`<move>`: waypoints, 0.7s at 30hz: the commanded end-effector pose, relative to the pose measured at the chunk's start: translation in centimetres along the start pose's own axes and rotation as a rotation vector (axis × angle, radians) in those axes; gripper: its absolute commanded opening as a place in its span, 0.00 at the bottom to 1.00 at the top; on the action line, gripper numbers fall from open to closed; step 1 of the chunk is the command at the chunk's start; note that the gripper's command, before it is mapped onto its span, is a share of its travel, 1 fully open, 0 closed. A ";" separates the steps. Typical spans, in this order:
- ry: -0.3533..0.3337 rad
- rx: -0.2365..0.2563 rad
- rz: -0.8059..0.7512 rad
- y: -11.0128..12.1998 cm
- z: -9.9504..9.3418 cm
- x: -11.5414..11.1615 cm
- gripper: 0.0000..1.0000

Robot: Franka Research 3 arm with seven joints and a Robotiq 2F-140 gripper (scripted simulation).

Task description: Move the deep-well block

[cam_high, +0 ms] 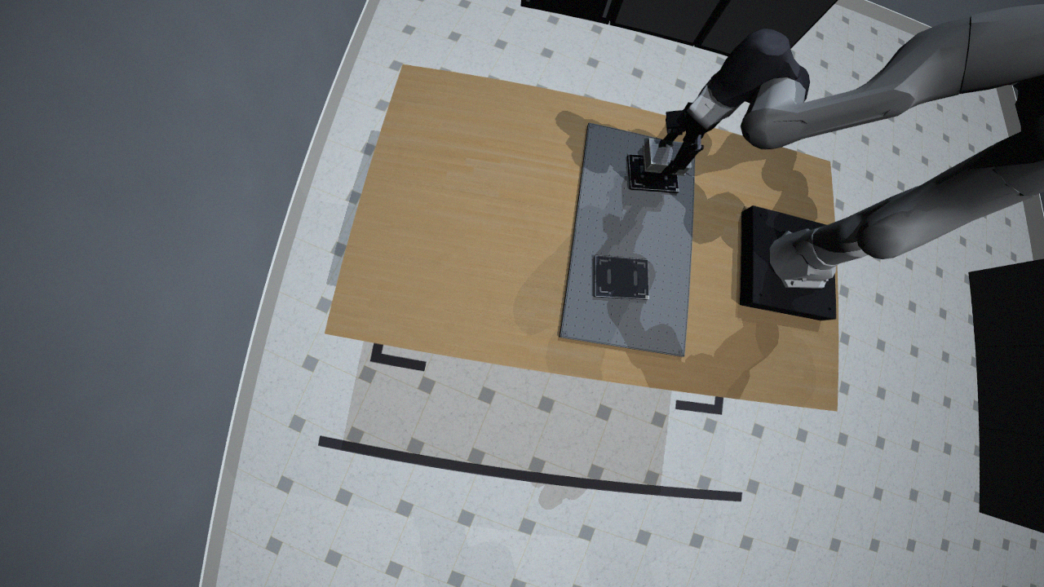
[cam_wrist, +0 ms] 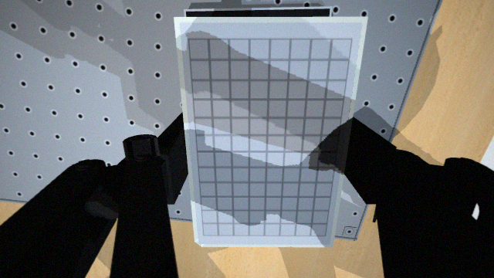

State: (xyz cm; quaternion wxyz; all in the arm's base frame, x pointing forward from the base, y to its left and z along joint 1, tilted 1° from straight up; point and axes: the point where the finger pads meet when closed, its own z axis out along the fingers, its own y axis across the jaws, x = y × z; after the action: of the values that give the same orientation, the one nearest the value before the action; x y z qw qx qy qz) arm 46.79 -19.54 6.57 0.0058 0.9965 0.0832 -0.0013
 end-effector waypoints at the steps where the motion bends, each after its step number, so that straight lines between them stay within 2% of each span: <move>1: -0.003 0.004 -0.012 0.0 -0.1 -0.1 0.60; 16: -0.003 0.004 -0.012 0.0 -0.1 -0.1 0.60; 21: -0.003 0.004 0.022 -1.6 -0.1 0.4 0.60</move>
State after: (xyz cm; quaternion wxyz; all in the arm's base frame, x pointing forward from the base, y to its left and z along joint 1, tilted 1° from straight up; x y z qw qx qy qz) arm 46.72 -18.84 6.58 0.0039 0.9964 0.0840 -0.0036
